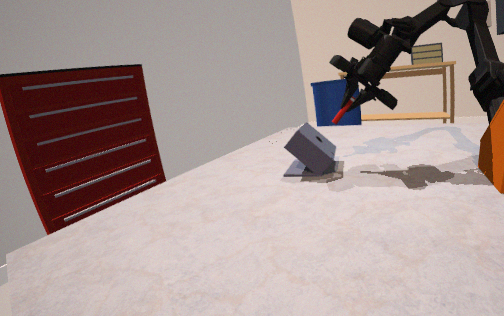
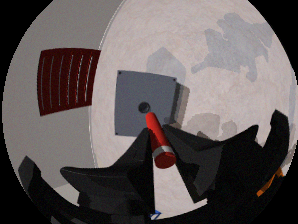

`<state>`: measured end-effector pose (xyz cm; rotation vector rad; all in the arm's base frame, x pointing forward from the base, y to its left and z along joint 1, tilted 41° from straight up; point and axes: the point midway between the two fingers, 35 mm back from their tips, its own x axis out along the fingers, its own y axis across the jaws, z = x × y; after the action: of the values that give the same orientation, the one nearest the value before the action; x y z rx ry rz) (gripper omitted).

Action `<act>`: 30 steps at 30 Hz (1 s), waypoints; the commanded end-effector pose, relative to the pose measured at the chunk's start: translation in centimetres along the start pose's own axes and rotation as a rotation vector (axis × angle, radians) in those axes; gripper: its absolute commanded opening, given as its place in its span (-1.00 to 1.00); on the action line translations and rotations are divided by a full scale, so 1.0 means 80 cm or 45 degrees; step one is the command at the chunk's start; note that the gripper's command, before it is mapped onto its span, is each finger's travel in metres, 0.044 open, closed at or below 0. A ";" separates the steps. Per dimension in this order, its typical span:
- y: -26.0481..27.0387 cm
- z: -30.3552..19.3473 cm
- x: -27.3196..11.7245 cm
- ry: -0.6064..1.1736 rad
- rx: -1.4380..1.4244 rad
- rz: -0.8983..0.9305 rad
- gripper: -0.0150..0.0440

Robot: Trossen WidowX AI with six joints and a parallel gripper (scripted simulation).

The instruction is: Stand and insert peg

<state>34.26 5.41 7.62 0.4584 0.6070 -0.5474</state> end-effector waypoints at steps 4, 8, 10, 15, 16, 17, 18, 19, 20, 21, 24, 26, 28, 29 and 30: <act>0.001 -0.004 0.014 0.001 0.003 0.012 -0.49; 0.002 -0.004 0.021 -0.004 0.010 0.023 -0.49; 0.003 -0.004 0.024 -0.006 0.013 0.028 -0.49; 0.004 -0.004 0.029 -0.010 0.019 0.038 -0.49; 0.004 -0.004 0.030 -0.011 0.019 0.039 -0.49; 0.004 -0.004 0.030 -0.012 0.020 0.040 -0.49; 0.004 -0.004 0.031 -0.013 0.021 0.041 -0.49; 0.004 -0.004 0.032 -0.014 0.022 0.043 -0.49; 0.004 -0.004 0.033 -0.015 0.023 0.045 -0.49; 0.004 -0.004 0.034 -0.016 0.023 0.046 -0.49; 0.003 -0.004 0.034 -0.016 0.024 0.047 -0.49; 0.003 -0.004 0.034 -0.016 0.024 0.047 -0.49; 0.003 -0.004 0.034 -0.016 0.024 0.047 -0.49; 0.003 -0.004 0.034 -0.016 0.024 0.047 -0.49; 0.004 -0.004 0.035 -0.016 0.024 0.047 -0.49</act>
<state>36.30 4.89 5.96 0.4877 0.5734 -0.5223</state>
